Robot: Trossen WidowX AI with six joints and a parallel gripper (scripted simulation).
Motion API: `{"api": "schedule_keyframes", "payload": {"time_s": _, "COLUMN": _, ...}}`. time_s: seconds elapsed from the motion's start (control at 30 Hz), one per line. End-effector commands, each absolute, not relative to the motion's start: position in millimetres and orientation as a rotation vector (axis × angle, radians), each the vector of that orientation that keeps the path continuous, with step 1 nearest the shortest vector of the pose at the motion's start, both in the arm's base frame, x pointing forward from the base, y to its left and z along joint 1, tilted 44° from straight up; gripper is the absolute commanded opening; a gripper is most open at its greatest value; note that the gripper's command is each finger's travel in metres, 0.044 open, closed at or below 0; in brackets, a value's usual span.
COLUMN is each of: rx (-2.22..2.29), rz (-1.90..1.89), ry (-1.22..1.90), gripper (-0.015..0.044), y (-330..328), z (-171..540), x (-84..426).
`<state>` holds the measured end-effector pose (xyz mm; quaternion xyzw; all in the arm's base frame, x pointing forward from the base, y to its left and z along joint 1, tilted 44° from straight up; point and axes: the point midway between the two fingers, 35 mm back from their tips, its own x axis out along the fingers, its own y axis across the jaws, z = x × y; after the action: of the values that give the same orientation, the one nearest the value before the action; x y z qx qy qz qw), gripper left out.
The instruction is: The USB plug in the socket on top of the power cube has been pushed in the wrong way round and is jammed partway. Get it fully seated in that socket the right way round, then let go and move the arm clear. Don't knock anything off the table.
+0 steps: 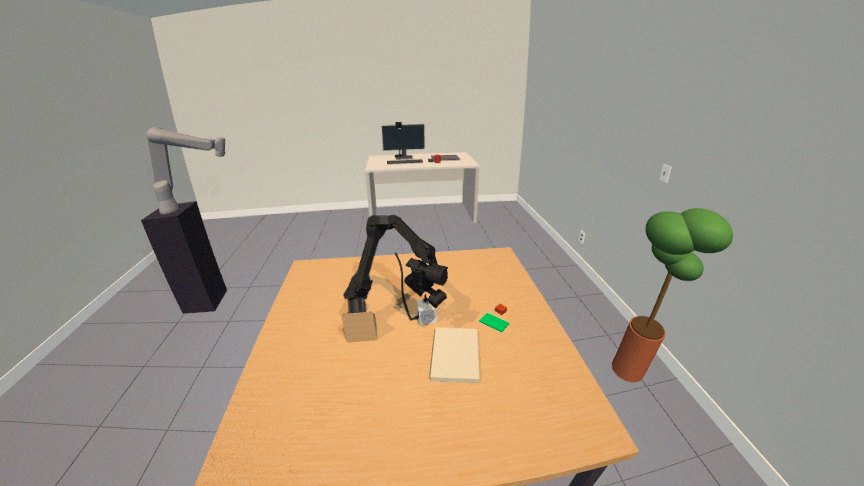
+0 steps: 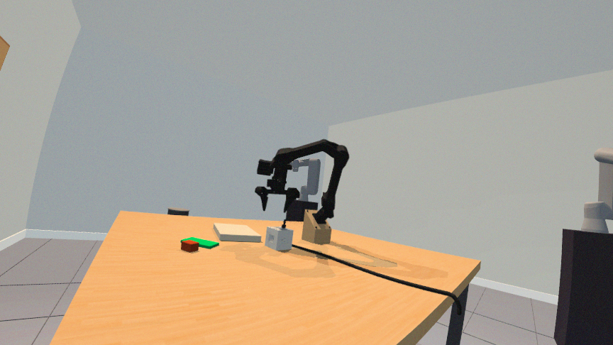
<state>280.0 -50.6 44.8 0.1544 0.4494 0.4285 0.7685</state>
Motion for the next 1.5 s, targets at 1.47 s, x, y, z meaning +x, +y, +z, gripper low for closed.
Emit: {"api": "schedule_keyframes", "payload": {"time_s": 1.47, "rx": -0.693, "rz": 1.467, "ry": 0.569, "gripper": 0.0440, "y": 22.6, "z": 90.5, "x": 286.3}}
